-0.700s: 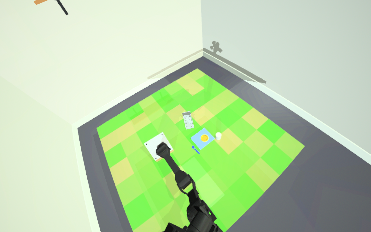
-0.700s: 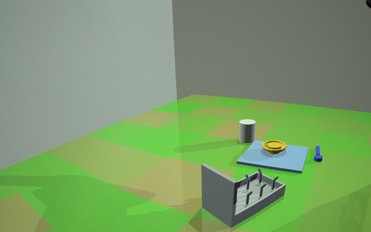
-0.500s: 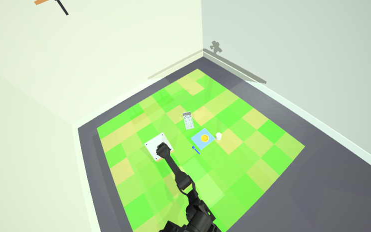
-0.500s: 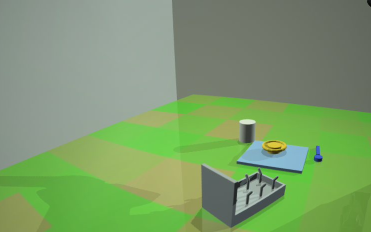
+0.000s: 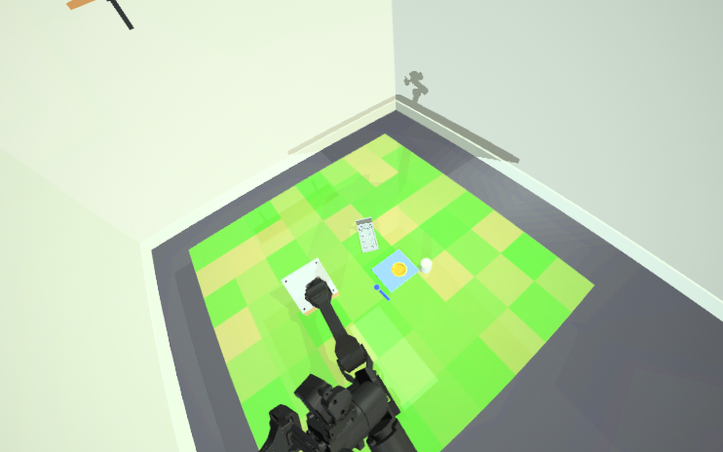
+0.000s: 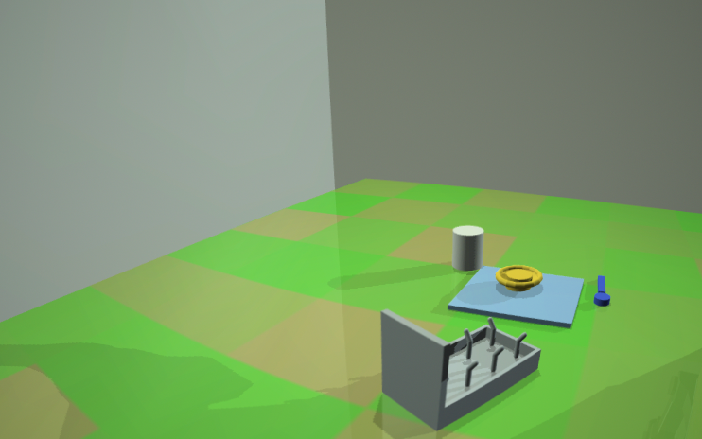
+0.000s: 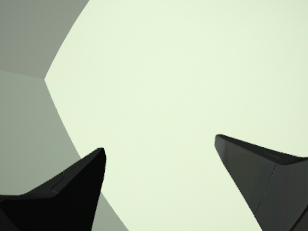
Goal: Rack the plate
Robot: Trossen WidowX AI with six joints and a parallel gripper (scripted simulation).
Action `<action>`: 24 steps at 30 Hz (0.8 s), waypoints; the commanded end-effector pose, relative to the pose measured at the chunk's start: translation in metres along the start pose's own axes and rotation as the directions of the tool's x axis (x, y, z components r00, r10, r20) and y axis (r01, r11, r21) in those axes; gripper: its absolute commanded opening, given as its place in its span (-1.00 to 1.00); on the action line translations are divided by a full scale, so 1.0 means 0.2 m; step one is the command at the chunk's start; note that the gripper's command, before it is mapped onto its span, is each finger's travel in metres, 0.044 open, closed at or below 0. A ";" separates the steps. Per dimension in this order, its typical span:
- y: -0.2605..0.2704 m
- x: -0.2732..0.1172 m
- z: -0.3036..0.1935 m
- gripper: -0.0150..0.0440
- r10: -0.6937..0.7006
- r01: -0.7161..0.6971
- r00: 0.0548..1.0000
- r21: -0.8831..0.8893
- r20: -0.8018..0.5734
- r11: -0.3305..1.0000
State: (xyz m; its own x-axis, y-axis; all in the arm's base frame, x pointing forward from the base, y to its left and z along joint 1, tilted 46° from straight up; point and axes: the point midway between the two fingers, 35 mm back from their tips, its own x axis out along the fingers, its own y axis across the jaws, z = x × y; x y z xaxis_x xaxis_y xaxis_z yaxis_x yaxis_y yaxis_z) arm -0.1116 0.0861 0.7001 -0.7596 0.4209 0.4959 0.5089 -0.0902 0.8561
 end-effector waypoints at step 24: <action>-0.01 -0.21 1.01 0.86 0.120 0.021 0.799 -0.227 0.590 0.974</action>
State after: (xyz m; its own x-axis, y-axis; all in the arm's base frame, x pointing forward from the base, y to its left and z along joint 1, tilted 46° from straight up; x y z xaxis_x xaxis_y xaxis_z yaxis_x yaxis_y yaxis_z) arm -0.0131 0.2396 0.6555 -0.3607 0.8278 0.4297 0.4109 -0.2726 0.8700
